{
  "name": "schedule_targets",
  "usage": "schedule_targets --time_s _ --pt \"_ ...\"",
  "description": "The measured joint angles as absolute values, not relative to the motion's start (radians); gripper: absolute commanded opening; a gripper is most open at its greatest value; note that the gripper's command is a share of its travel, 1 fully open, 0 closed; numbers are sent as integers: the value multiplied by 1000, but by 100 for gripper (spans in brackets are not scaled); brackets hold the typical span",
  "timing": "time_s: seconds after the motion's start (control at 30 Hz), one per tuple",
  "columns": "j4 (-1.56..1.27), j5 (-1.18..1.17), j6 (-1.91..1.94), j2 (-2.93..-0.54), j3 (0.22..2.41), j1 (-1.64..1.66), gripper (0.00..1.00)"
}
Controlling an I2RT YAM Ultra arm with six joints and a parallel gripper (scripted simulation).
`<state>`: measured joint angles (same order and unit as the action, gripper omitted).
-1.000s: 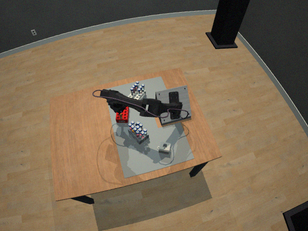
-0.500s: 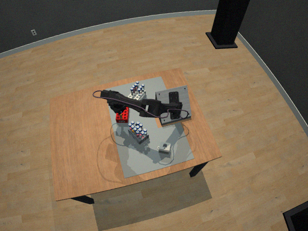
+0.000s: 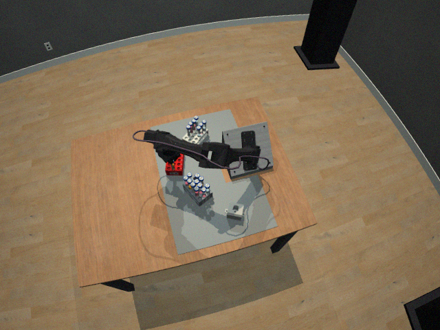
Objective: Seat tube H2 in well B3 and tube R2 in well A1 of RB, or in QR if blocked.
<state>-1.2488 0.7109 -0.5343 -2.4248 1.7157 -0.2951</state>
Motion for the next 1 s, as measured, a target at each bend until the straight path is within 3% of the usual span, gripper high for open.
schedule_targets --time_s 1.0 --pt "-1208 715 -553 -2421 1687 -284 0"
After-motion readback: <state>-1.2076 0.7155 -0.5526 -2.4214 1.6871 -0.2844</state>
